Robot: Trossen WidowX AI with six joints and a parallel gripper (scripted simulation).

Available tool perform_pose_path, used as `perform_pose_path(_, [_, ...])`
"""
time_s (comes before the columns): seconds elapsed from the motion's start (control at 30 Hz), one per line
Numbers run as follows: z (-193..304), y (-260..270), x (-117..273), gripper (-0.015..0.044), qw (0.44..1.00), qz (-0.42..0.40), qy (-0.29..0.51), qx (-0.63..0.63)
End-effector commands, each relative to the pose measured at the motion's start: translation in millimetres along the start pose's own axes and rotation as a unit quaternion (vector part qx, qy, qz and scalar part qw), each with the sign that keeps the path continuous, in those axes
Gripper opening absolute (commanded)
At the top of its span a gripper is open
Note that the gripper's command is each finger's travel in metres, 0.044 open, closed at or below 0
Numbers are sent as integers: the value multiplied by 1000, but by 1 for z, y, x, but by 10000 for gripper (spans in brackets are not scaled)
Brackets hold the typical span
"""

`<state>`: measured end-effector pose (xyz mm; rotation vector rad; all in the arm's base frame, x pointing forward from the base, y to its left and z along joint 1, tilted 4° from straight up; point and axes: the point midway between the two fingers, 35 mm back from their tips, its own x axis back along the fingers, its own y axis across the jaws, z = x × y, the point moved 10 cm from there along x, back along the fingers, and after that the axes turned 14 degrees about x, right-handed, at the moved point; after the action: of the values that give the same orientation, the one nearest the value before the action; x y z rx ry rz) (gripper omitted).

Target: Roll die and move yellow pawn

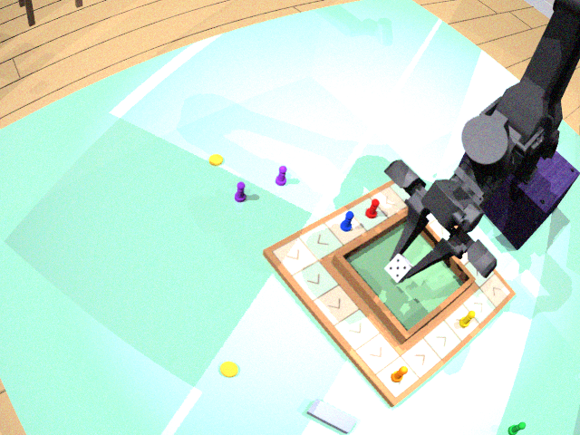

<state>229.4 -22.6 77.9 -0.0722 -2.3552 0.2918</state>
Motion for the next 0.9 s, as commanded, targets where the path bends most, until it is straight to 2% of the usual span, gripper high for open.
perform_pose_path(0.0, [6, 2, 1, 0, 1000, 9, -20, 4])
perform_pose_path(0.43, [11, 0, 64, 0, 1000, 9, -19, 4])
perform_pose_path(0.87, [12, 0, 65, 0, 1000, 9, -18, 4])
